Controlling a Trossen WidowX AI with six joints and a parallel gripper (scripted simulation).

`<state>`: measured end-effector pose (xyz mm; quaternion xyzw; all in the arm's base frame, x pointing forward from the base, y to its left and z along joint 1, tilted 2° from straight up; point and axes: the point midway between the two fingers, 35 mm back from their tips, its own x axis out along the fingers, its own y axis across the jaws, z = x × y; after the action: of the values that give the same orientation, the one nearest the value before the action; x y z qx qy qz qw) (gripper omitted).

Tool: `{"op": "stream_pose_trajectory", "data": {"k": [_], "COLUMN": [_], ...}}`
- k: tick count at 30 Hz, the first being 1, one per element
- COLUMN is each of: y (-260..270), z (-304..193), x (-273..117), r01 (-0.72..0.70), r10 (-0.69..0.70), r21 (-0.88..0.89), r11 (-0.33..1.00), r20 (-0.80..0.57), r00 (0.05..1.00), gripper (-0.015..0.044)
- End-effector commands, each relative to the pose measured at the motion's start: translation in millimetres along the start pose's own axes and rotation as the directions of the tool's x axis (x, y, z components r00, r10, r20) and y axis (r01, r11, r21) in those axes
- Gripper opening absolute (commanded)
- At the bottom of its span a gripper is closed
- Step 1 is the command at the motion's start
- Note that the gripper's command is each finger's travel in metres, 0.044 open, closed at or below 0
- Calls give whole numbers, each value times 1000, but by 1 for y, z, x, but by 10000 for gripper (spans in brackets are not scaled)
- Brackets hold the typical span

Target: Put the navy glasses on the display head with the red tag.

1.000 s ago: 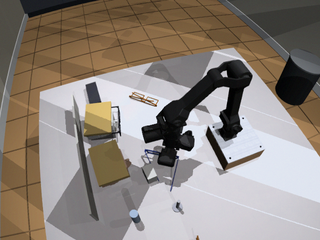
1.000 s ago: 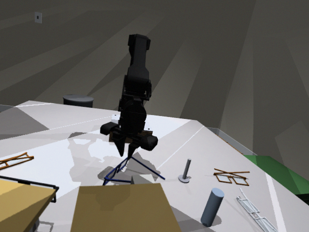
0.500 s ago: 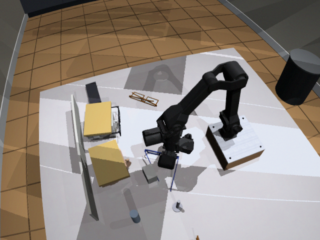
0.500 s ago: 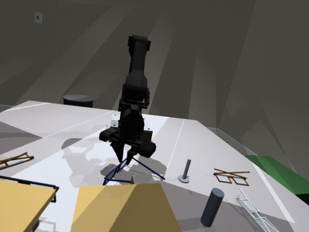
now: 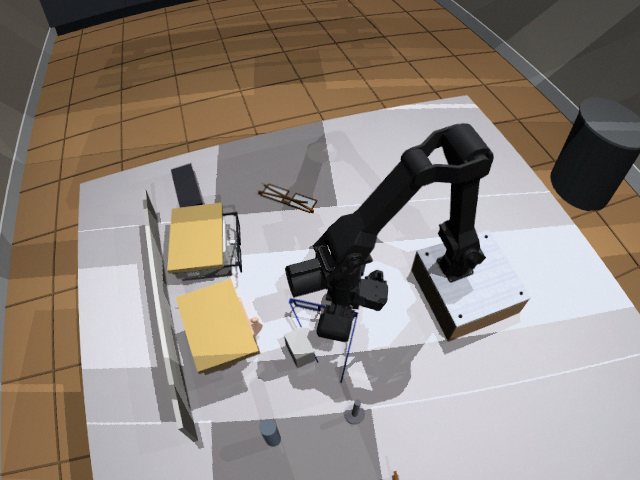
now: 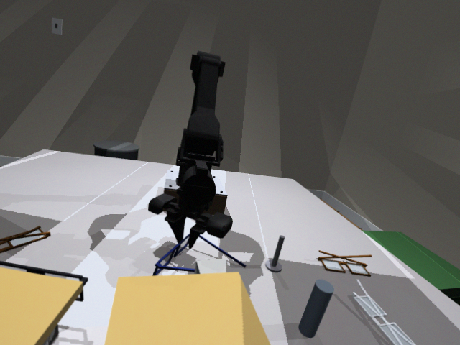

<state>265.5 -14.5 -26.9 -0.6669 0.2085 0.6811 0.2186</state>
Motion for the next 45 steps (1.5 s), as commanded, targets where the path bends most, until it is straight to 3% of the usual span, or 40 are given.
{"op": "stream_pose_trajectory", "data": {"k": [1, 17, 24, 39, 45], "y": [0, 0, 0, -3, -4], "z": [0, 0, -1, -6, -8], "x": [0, 0, -3, -94, -102], "r01": [0, 0, 0, 0, 0], "r10": [0, 0, 0, 0, 0], "r21": [1, 1, 2, 4, 4], "r11": [1000, 1000, 1000, 1000, 1000], "r20": [0, 0, 0, -5, -6], "r00": [1000, 1000, 1000, 1000, 1000], "gripper": [107, 0, 0, 0, 0]}}
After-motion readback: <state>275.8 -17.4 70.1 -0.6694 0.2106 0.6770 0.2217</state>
